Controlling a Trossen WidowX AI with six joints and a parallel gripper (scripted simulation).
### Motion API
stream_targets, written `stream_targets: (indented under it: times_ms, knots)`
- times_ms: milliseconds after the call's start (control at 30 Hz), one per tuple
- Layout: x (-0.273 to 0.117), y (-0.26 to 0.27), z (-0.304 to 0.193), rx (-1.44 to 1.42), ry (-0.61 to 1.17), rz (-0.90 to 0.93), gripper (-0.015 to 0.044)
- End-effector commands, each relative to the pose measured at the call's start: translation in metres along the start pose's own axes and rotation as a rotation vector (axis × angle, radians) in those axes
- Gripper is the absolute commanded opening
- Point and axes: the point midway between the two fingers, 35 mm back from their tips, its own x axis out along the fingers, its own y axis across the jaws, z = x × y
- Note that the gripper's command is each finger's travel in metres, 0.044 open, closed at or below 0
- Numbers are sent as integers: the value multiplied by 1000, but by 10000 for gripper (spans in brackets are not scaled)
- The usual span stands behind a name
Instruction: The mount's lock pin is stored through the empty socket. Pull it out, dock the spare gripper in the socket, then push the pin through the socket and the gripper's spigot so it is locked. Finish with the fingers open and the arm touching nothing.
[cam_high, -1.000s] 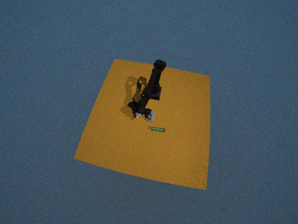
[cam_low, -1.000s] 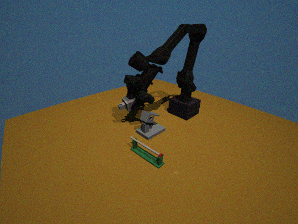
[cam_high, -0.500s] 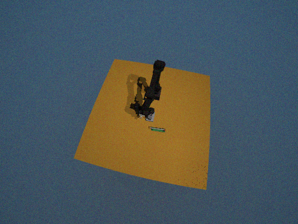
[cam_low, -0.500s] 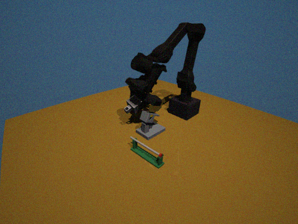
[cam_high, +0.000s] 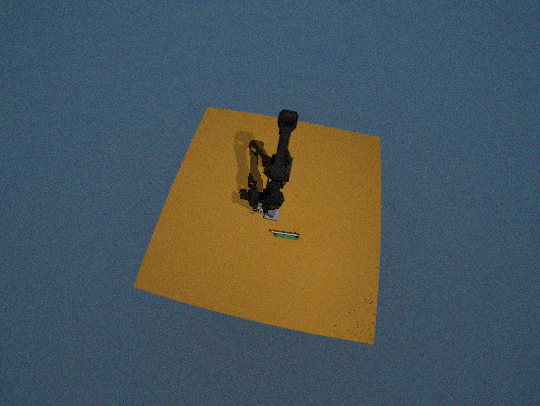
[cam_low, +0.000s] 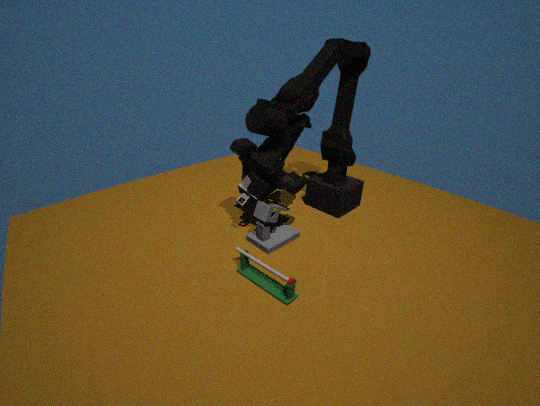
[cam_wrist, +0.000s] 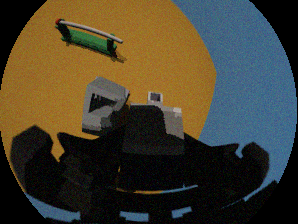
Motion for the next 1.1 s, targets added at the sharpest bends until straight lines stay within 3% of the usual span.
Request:
stream_targets:
  times_ms: [0, 1067]
  knots:
    - [-7, 0, 3, -77, 21, -28, 0]
    - [-59, 25, 4, -725, 211, -196, 0]
